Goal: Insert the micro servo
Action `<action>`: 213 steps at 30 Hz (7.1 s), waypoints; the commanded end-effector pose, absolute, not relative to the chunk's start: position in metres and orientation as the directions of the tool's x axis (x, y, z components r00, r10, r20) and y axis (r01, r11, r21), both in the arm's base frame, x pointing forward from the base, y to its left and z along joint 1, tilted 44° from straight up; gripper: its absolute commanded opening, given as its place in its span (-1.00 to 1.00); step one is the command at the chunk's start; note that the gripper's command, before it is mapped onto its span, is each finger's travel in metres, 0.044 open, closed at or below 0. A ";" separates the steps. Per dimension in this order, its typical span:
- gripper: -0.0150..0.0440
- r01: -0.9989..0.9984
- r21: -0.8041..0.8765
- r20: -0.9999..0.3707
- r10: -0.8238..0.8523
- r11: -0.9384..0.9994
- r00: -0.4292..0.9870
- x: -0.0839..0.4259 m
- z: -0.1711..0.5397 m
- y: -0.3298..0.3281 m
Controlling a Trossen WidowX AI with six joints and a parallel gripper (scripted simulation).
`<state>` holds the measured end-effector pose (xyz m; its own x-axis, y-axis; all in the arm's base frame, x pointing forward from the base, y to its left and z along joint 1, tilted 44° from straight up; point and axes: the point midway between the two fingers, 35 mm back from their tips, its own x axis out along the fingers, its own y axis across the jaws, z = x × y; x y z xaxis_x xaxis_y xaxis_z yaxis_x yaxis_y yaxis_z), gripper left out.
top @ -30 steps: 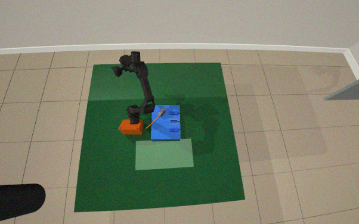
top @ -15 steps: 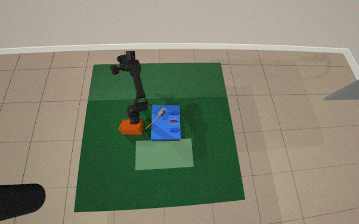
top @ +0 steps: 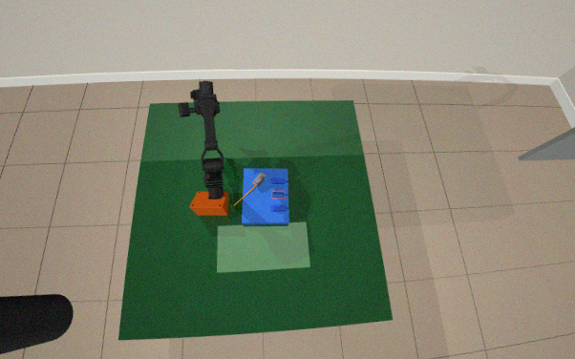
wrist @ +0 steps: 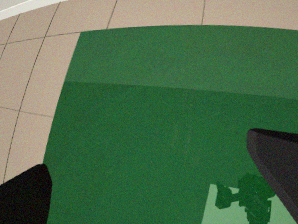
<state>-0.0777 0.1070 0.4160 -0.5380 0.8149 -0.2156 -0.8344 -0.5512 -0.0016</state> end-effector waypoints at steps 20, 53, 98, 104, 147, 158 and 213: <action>1.00 -0.937 0.334 -0.448 0.857 -0.103 -0.254 -0.030 0.365 0.180; 1.00 -0.463 0.630 -0.697 0.717 0.624 0.018 0.085 0.287 0.206; 1.00 0.832 0.310 -0.837 0.547 0.461 0.009 0.202 0.181 0.110; 1.00 0.926 0.206 -0.833 0.553 0.317 -0.003 0.208 0.169 0.092; 1.00 0.752 -0.442 -0.724 0.689 -0.490 0.023 0.210 0.118 -0.005; 1.00 0.752 -0.441 -0.724 0.690 -0.489 0.024 0.210 0.100 0.012; -0.49 0.752 -0.442 -0.724 0.690 -0.489 0.023 0.201 0.111 0.009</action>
